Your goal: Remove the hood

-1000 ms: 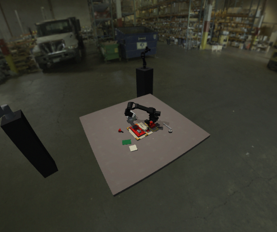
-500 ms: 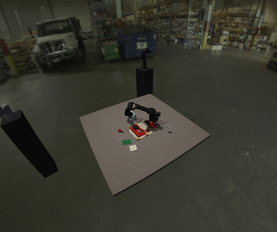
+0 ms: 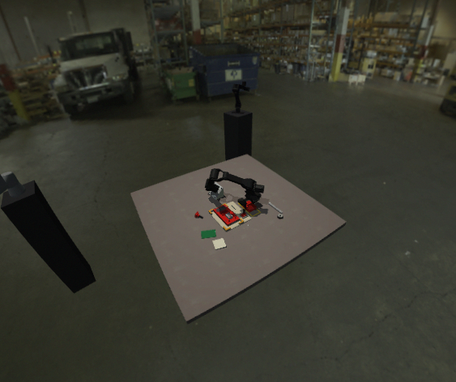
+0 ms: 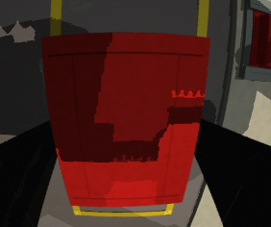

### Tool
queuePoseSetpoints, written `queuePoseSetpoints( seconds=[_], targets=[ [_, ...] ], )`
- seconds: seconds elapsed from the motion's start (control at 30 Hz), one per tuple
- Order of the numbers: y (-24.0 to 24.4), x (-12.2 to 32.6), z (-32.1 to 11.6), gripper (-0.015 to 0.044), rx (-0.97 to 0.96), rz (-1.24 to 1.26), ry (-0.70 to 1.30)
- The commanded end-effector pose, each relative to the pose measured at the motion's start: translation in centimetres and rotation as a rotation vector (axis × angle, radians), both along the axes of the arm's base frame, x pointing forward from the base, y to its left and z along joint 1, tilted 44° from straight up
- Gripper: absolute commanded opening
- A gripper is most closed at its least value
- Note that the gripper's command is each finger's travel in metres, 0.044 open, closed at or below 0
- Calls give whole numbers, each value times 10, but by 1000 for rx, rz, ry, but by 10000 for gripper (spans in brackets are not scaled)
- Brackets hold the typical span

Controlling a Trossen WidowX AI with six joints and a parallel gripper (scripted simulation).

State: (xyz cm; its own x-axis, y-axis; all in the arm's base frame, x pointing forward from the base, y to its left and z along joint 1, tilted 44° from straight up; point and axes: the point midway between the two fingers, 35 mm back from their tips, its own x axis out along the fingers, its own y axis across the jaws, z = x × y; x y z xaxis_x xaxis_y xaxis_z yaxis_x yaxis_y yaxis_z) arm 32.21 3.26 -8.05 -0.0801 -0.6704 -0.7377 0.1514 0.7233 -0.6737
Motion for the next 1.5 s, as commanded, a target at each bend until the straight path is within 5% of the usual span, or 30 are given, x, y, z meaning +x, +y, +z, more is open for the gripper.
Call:
queuePoseSetpoints(
  seconds=[0.0, 0.47, 0.73, 1.47],
  targets=[
    [0, 0, 0, 79, 0, 0, -1],
    [2, 1, 2, 440, 0, 0, -1],
    [50, 6, 53, 440, -4, -2, 4],
    [50, 6, 53, 440, -4, -2, 4]
  ],
)
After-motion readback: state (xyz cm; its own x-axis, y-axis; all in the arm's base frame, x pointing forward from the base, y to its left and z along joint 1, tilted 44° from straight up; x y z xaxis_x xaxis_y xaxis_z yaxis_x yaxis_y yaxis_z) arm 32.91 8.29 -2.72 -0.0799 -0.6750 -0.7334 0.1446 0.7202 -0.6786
